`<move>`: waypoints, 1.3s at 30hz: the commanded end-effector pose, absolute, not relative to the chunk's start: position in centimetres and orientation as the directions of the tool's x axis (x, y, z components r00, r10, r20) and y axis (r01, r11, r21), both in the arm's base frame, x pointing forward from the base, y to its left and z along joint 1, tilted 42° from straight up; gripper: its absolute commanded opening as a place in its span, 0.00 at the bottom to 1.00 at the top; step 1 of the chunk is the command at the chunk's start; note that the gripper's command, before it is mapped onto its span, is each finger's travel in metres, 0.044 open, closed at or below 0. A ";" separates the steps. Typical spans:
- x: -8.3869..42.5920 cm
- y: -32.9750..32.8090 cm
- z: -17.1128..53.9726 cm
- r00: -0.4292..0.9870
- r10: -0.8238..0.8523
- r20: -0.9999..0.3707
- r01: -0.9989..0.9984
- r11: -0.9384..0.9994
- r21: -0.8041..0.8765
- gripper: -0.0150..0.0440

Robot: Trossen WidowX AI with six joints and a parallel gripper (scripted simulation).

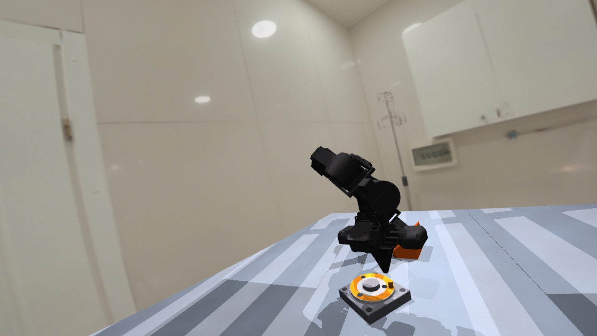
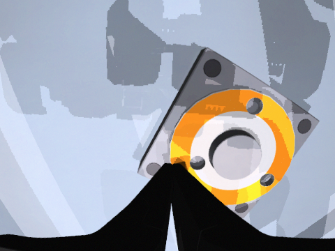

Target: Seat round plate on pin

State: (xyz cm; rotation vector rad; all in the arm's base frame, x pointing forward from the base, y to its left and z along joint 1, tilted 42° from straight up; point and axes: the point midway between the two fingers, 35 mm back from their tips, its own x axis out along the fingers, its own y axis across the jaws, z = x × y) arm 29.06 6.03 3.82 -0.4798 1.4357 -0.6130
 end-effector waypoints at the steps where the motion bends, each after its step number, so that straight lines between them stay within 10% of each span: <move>1: 27.9 6.1 3.7 0.002 -0.666 -0.746 0.091 0.743 -0.663 0.25; 39: 25.5 2.7 0.1 0.002 -0.667 -0.745 0.091 0.742 -0.664 0.25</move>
